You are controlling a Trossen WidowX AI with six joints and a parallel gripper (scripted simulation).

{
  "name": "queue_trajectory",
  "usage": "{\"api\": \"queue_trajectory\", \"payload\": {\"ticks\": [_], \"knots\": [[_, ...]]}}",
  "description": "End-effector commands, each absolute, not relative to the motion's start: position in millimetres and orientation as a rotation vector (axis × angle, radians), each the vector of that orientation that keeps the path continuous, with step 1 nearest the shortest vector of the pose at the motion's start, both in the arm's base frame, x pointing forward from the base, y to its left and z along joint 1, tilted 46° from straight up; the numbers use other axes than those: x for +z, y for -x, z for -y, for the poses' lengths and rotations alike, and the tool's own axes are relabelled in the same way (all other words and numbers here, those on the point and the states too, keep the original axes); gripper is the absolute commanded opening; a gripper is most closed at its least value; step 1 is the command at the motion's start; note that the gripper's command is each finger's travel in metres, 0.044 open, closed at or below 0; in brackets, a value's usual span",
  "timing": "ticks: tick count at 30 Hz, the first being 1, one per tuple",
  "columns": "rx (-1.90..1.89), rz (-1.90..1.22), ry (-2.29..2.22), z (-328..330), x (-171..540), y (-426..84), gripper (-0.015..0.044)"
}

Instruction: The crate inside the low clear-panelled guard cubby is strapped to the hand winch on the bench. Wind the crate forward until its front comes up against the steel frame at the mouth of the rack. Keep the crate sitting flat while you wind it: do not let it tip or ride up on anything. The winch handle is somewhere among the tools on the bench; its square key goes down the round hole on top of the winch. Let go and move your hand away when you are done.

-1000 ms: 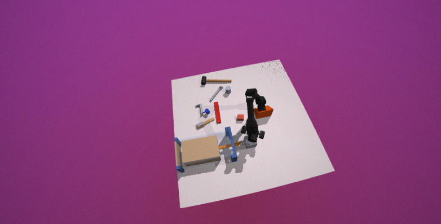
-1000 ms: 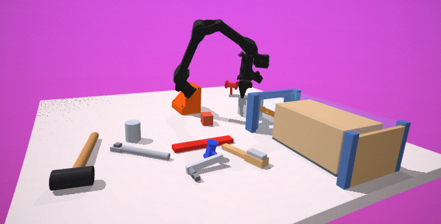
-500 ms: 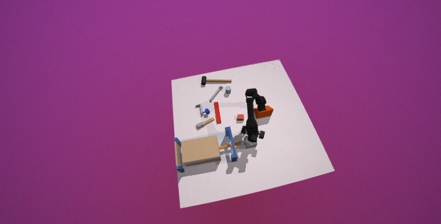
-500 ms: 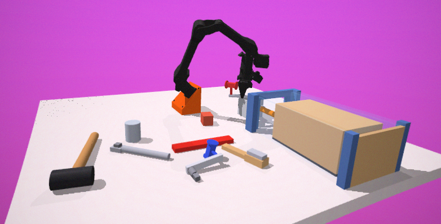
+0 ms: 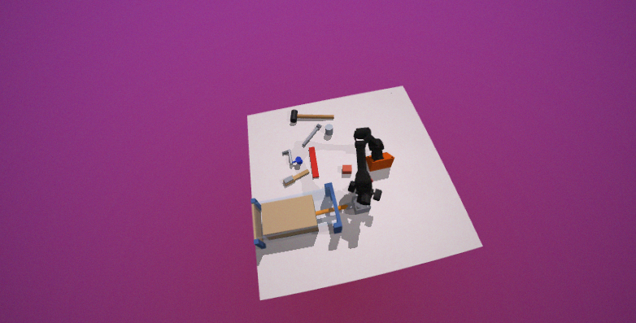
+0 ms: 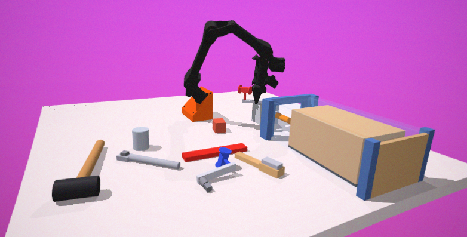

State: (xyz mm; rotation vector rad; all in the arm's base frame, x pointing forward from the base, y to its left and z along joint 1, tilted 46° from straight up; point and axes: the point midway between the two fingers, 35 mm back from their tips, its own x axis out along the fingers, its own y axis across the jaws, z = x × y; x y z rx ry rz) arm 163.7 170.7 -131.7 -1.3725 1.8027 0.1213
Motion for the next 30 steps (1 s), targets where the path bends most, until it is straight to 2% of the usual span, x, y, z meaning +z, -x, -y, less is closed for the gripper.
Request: {"api": "queue_trajectory", "payload": {"ticks": [1,30], "knots": [[0.105,-1.807,1.354,-168.4,-135.0,-162.5,0.0],[0.099,-1.806,1.349,-168.6,-135.2,-162.4,0.0]]}}
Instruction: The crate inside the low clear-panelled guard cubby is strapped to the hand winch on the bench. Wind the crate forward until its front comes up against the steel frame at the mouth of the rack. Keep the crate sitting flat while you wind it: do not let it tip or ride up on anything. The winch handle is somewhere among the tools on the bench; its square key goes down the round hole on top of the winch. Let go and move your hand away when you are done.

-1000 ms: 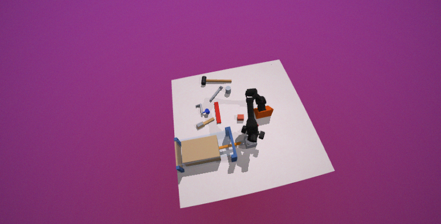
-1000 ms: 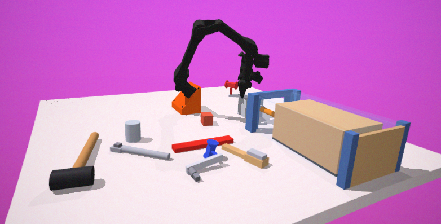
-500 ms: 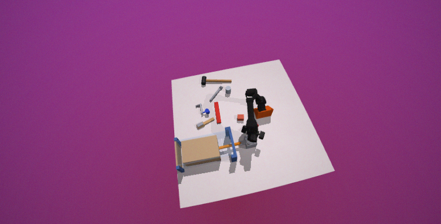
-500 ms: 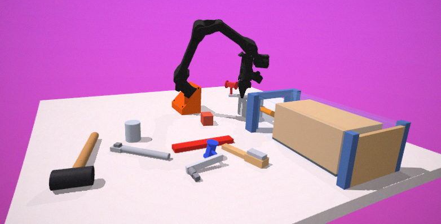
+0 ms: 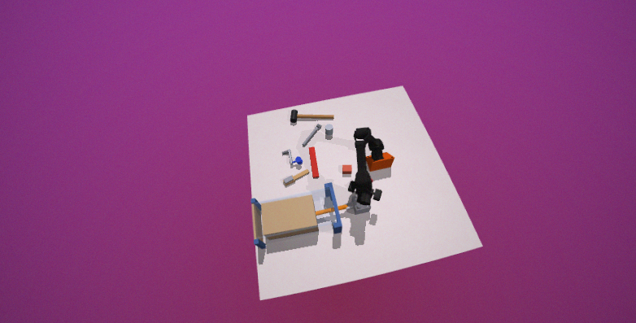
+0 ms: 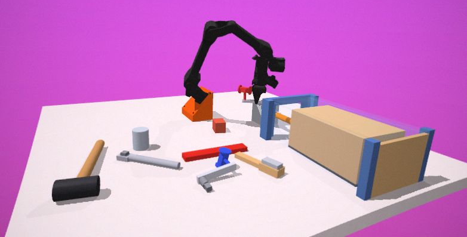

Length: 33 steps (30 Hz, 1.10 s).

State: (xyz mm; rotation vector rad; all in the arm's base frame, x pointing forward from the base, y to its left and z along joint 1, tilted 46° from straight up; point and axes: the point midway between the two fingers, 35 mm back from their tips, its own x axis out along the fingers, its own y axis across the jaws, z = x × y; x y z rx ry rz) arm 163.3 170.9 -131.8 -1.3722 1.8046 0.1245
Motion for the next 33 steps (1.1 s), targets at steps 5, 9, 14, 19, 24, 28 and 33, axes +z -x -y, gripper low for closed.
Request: {"api": "queue_trajectory", "payload": {"ticks": [5,9,14,19,24,28,33], "knots": [[0.099,-1.806,1.349,-168.6,-135.1,-162.3,0.0],[0.094,-1.805,1.344,-168.7,-135.2,-162.1,0.0],[0.06,-1.8,1.313,-169.5,-135.8,-160.9,0.0],[0.059,-1.8,1.313,-169.6,-135.7,-161.0,0.0],[0.125,-1.809,1.372,-168.2,-134.4,-163.8,0.0],[0.167,-1.813,1.409,-167.4,-133.6,-165.4,0.0],[0.176,-1.814,1.416,-167.2,-133.8,-165.4,0.0]]}}
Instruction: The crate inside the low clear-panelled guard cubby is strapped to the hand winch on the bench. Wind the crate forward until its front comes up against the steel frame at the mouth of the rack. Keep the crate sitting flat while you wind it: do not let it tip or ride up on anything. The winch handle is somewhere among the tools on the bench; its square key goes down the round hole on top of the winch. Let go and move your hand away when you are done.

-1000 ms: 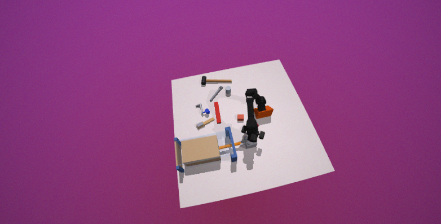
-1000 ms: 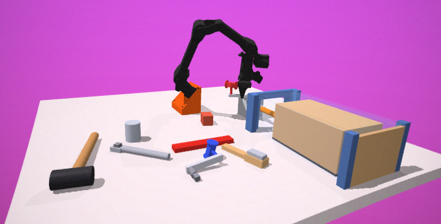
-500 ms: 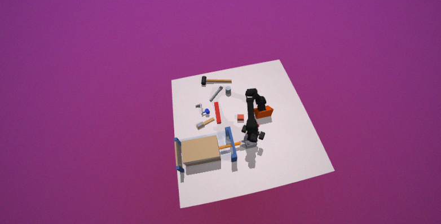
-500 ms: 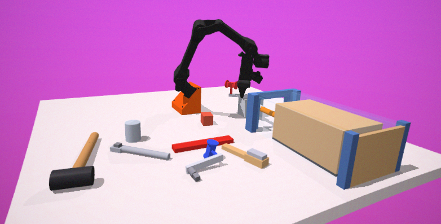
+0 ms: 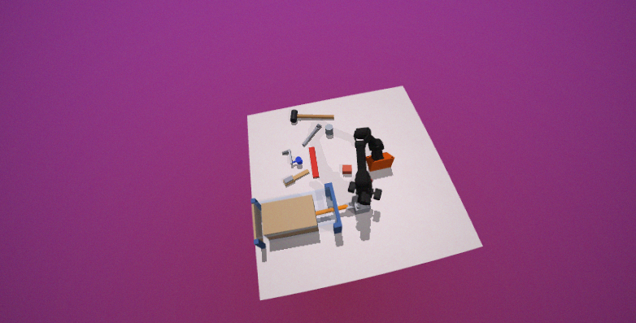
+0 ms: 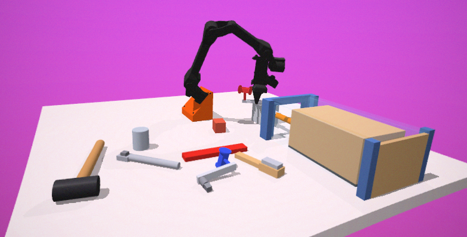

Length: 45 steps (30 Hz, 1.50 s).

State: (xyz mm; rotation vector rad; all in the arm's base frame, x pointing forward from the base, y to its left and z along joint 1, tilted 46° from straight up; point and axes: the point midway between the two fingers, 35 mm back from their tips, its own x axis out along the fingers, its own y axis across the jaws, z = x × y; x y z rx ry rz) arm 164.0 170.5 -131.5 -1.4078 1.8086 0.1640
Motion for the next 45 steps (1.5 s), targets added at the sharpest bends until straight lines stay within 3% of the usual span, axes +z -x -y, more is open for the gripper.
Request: {"api": "queue_trajectory", "payload": {"ticks": [1,45], "knots": [[0.19,-1.816,1.429,-166.9,-133.6,-166.0,0.0],[0.073,-1.802,1.326,-169.4,-135.6,-161.7,0.0]]}}
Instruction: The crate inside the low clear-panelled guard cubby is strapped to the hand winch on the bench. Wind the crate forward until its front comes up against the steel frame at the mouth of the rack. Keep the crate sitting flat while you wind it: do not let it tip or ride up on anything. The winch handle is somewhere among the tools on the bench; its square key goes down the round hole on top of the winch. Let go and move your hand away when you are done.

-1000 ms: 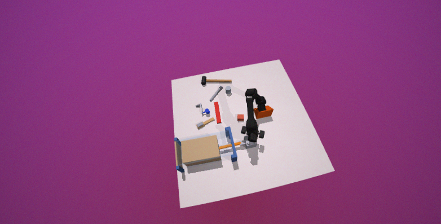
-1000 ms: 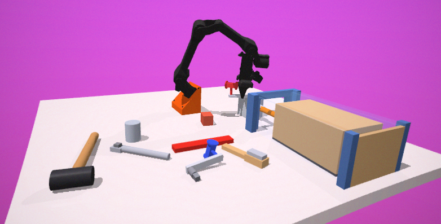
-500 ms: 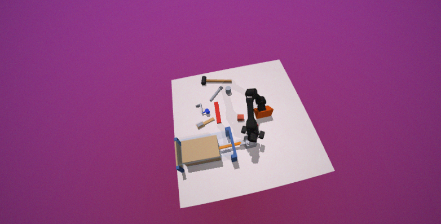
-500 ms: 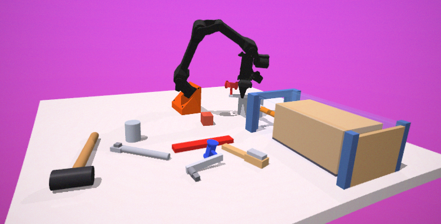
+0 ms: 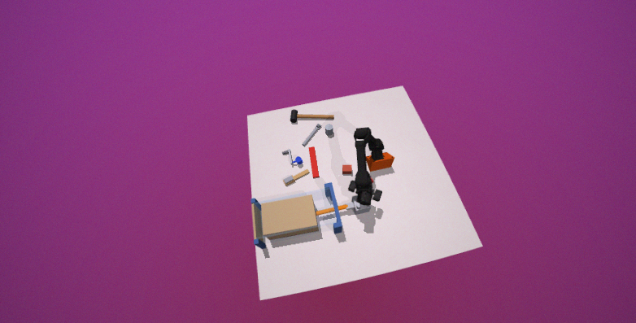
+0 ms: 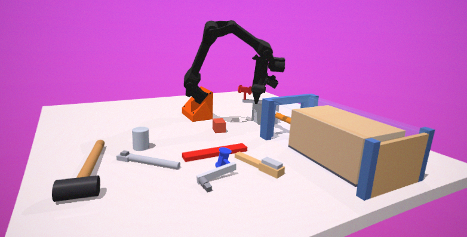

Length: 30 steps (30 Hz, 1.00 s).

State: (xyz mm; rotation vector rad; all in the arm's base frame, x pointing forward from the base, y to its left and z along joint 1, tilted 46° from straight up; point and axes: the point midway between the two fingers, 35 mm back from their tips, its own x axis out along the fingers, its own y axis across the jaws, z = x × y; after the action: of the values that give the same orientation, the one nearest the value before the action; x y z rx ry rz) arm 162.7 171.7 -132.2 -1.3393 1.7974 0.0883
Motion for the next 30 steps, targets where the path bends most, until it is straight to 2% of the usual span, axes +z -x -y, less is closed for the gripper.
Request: {"api": "queue_trajectory", "payload": {"ticks": [1,30], "knots": [[0.073,-1.802,1.326,-169.4,-135.6,-161.7,0.0],[0.039,-1.797,1.294,-170.2,-136.3,-160.2,0.0]]}}
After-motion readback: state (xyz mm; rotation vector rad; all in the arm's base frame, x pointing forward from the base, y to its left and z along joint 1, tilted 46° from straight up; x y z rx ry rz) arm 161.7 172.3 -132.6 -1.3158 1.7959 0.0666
